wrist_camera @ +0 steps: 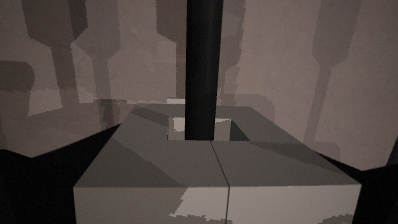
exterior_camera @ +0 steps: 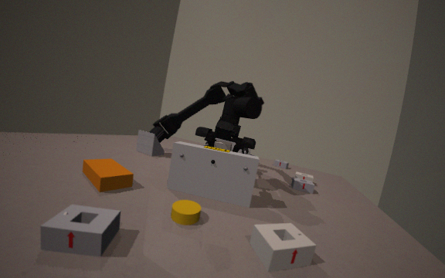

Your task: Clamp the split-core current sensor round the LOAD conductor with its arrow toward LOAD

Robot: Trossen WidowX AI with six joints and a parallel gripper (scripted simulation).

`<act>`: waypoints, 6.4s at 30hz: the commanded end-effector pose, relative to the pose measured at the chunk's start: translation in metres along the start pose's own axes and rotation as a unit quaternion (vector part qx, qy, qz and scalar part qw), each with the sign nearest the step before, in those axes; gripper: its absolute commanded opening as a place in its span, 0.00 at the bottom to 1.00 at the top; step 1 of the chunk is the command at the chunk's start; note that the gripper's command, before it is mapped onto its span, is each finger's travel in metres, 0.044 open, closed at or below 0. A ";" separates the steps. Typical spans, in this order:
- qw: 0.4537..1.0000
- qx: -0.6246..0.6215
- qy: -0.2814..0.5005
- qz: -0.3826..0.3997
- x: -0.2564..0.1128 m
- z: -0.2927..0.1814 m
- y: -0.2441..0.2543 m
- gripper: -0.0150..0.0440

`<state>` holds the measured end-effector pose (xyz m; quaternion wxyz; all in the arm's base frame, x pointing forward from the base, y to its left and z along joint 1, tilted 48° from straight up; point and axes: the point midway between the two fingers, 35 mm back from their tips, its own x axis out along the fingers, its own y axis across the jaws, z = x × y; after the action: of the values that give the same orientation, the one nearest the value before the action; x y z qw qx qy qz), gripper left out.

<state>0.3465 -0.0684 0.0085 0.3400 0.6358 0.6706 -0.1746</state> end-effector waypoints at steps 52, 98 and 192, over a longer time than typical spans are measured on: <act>1.000 -0.007 -0.008 0.003 0.004 0.003 0.005 0.72; 1.000 -0.010 -0.011 0.026 0.004 0.004 0.007 0.25; 0.999 -0.008 -0.010 0.029 0.005 0.005 0.000 1.00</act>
<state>0.3480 -0.0683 0.0019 0.3572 0.6508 0.6493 -0.1655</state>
